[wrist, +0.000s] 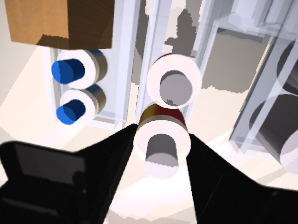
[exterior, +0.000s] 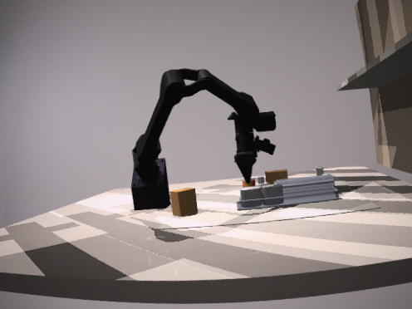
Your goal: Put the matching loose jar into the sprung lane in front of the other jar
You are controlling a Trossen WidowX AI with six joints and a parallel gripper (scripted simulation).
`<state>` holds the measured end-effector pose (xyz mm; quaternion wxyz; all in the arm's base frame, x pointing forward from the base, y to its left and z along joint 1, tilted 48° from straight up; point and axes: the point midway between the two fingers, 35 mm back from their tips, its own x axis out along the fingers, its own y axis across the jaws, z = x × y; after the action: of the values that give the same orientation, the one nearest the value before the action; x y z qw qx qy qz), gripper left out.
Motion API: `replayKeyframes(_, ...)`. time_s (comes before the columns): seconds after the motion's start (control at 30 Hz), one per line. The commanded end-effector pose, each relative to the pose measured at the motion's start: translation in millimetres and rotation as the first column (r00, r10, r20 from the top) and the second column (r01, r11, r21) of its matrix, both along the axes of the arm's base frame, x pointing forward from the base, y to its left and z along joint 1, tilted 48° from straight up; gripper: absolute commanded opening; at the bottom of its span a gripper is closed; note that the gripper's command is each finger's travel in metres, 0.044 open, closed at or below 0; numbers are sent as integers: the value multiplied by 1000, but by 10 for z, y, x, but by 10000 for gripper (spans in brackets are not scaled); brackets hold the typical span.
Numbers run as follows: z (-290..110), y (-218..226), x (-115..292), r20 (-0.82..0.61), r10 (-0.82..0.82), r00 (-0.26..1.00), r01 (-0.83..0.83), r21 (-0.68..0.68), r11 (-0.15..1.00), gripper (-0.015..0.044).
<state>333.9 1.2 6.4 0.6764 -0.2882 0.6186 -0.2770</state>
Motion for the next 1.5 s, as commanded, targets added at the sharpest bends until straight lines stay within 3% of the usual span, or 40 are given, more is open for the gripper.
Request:
replayKeyframes(0.0, 33, 2, 55, 19, 6, 1000, -6, -7, 1000, 0)
replayKeyframes(1.47, 24, -10, 92, 19, 6, 1000, -6, -7, 1000, 0)
